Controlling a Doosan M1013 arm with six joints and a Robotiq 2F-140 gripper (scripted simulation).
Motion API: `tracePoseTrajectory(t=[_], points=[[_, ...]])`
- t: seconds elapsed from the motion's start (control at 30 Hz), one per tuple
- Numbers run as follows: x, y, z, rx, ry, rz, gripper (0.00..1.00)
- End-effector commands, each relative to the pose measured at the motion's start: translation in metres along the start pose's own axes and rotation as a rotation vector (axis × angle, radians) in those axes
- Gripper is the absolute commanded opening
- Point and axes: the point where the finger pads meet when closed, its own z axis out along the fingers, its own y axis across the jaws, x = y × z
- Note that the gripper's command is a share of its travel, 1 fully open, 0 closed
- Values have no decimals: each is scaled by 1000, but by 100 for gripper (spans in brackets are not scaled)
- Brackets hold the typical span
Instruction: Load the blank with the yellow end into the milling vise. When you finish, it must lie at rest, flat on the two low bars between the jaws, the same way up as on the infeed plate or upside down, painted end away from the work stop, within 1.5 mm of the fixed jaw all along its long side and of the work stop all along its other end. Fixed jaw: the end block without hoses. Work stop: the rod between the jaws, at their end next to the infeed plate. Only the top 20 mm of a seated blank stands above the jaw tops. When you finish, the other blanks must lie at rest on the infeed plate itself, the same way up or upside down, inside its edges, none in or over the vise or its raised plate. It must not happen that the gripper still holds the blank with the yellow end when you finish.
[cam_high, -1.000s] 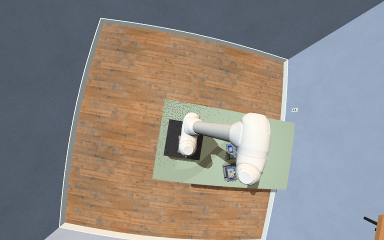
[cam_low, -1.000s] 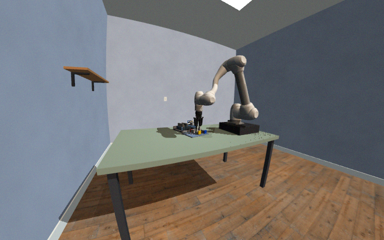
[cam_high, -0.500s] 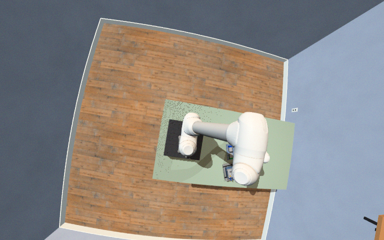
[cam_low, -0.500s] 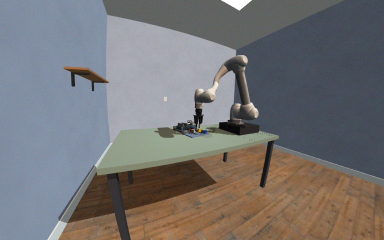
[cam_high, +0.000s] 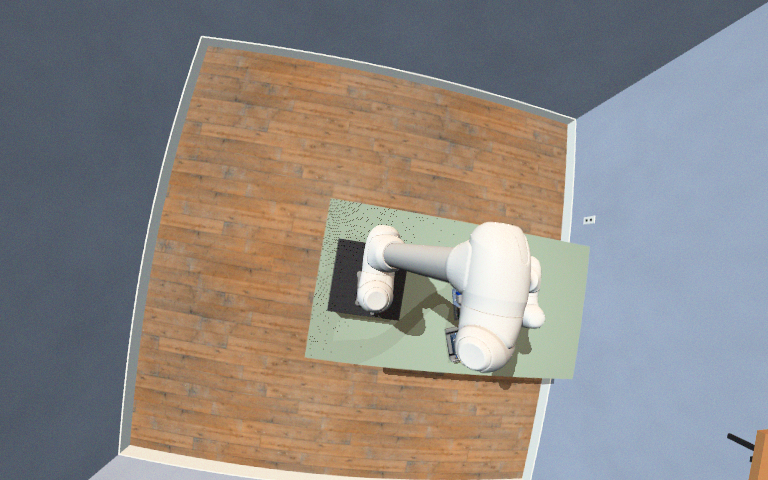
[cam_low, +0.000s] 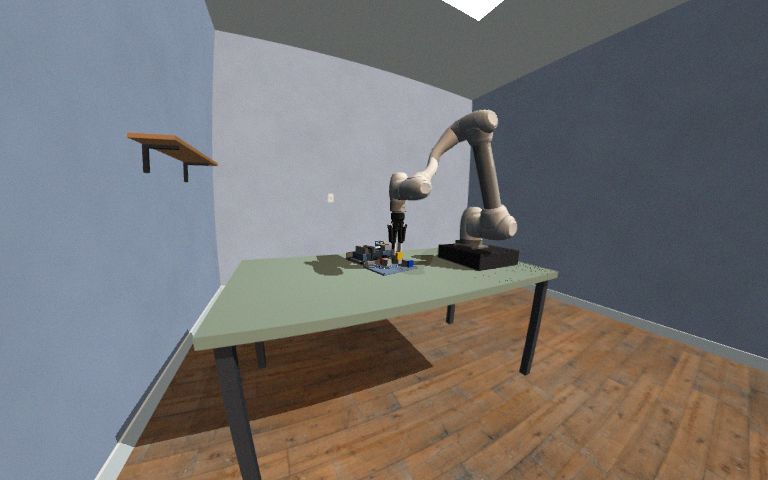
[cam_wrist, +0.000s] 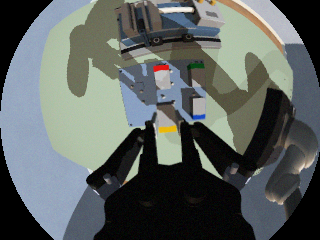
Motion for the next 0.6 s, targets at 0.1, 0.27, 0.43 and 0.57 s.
tracePoseTrajectory(t=[0.1,0.27,0.43,0.57], points=[[0,0,-10,0,0,0,0],[0,0,-20,0,0,0,0],[0,0,-30,0,0,0,0],[0,0,-35,0,0,0,0]])
